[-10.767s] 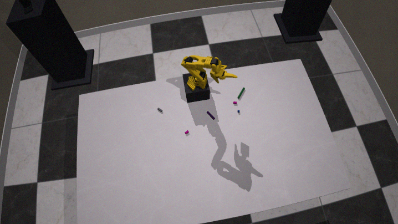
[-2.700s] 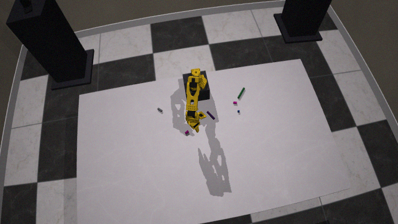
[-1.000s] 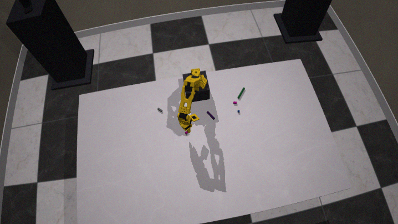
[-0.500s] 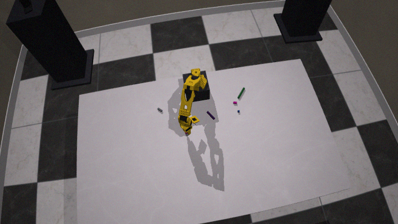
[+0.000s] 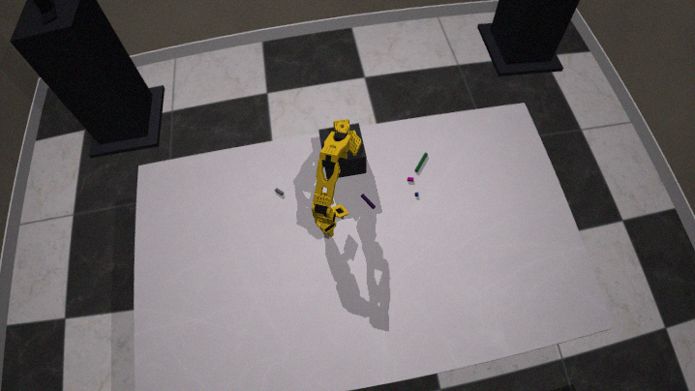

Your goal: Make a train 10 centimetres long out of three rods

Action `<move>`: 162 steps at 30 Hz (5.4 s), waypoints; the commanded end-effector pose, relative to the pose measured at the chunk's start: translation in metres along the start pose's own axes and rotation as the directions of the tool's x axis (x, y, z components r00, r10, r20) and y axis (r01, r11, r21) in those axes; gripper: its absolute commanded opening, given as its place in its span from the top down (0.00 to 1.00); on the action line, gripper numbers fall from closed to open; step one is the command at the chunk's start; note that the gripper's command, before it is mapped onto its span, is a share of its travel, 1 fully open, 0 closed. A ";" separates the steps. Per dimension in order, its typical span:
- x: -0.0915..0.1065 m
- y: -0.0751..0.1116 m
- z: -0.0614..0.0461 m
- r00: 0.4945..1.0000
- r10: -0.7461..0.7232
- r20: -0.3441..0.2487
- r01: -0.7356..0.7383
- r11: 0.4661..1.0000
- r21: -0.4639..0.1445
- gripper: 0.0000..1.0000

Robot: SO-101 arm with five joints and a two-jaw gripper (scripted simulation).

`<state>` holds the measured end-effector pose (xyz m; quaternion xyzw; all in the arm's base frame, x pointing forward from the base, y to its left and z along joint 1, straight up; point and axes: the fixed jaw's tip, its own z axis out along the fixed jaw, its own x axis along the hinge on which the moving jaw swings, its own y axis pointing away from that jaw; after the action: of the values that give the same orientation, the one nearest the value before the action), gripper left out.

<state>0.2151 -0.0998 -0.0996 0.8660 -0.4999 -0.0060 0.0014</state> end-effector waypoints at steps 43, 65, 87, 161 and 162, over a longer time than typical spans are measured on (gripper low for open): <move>0.002 0.001 0.003 1.000 0.004 -0.003 -0.004 1.000 0.004 0.87; 0.002 0.001 0.003 1.000 0.004 -0.003 -0.004 1.000 0.004 0.99; 0.002 0.001 0.003 1.000 0.004 -0.003 -0.004 1.000 0.004 1.00; -0.002 0.127 -0.027 0.359 0.933 0.005 -0.933 0.359 0.010 1.00; -0.003 0.129 -0.027 0.340 0.941 0.005 -0.941 0.340 0.010 1.00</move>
<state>0.1102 -0.1576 -0.0745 0.4620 -0.8868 -0.0152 0.0031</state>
